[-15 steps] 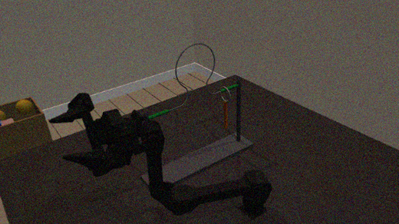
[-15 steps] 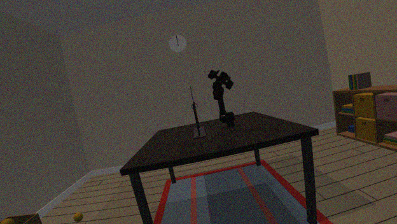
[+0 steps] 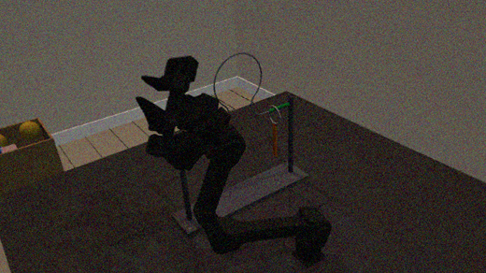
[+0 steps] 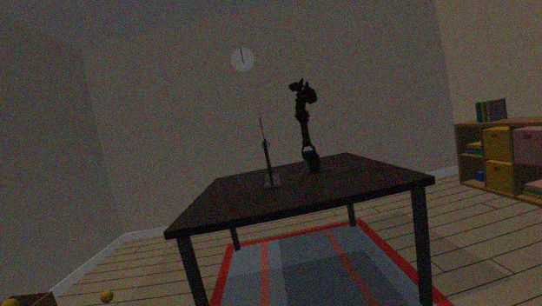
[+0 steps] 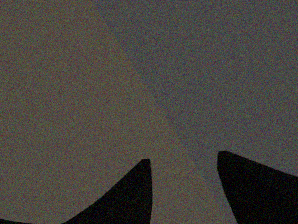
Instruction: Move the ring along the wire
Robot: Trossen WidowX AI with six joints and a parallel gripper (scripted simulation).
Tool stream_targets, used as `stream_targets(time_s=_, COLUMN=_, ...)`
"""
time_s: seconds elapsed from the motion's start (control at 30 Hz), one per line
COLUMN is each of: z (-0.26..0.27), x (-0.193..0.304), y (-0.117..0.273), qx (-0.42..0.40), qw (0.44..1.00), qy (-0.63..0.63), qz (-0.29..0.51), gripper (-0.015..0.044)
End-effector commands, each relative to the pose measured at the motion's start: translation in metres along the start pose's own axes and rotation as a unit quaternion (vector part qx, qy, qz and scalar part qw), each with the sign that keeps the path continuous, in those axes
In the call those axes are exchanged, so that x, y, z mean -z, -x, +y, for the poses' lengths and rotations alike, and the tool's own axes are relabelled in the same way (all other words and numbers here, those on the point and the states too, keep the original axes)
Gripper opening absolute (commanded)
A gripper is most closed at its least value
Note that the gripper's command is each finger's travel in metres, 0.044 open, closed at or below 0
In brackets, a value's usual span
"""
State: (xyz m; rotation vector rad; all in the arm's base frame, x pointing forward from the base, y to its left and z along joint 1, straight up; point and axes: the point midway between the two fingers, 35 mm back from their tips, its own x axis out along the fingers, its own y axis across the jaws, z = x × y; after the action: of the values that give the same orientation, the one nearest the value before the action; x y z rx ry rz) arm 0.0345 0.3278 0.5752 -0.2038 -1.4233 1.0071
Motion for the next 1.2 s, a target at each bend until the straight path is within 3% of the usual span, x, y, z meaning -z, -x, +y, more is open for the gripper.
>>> stream_targets(time_s=0.0, z=-0.051, x=-0.044, y=0.02, qx=0.082, qw=0.993, qy=0.08, qz=-0.015, gripper=0.016)
stream_targets(time_s=0.27, z=-0.146, x=-0.121, y=0.09, qx=0.254, qw=0.942, qy=0.217, qz=-0.003, gripper=0.016)
stream_targets(time_s=0.6, z=-0.239, x=-0.182, y=0.223, qx=0.439, qw=0.839, qy=0.31, qz=0.089, gripper=0.016)
stream_targets(time_s=0.9, z=-0.28, x=-0.197, y=0.365, qx=0.559, qw=0.733, qy=0.321, qz=0.218, gripper=0.016)
stream_targets(time_s=1.17, z=-0.278, x=-0.177, y=0.494, qx=0.62, qw=0.643, qy=0.276, qz=0.356, gripper=0.016)
